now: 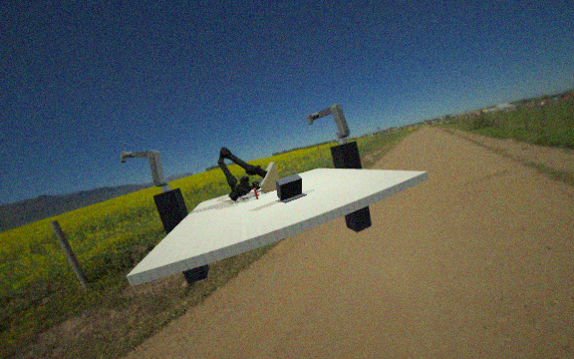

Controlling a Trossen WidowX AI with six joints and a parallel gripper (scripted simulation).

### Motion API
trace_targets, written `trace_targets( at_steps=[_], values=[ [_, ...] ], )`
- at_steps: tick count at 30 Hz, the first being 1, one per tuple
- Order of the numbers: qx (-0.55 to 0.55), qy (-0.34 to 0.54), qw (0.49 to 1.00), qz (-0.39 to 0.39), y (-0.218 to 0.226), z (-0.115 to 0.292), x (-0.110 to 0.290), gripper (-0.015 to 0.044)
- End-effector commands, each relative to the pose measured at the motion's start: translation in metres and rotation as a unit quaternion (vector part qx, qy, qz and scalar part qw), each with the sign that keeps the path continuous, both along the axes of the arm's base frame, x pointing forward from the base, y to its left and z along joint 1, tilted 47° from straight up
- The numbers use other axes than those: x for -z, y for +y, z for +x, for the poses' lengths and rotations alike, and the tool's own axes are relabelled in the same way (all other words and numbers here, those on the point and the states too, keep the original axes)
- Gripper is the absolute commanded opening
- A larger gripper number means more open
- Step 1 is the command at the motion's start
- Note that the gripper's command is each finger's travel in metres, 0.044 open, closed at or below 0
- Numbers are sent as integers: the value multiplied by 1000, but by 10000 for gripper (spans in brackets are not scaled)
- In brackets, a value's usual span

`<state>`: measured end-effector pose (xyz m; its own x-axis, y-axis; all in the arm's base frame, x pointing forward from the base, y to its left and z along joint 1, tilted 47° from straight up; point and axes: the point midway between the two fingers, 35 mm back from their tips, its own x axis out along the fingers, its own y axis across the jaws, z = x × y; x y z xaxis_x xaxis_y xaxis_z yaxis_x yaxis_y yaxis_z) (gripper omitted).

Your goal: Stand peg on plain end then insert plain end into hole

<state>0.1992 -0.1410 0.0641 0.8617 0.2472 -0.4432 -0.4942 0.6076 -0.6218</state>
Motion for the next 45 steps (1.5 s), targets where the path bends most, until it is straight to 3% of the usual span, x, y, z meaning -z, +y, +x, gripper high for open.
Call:
trace_targets(
  at_steps=[1,11,21,26,45],
  values=[
    [0,1,1000,0,1,1,-1,440],
    [-9,24,1000,-10,53,18,-60,440],
    [0,-2,1000,1,116,6,-110,440],
    [10,18,1000,11,115,7,-107,440],
    [158,289,943,40,98,9,-54,440]
  ],
)
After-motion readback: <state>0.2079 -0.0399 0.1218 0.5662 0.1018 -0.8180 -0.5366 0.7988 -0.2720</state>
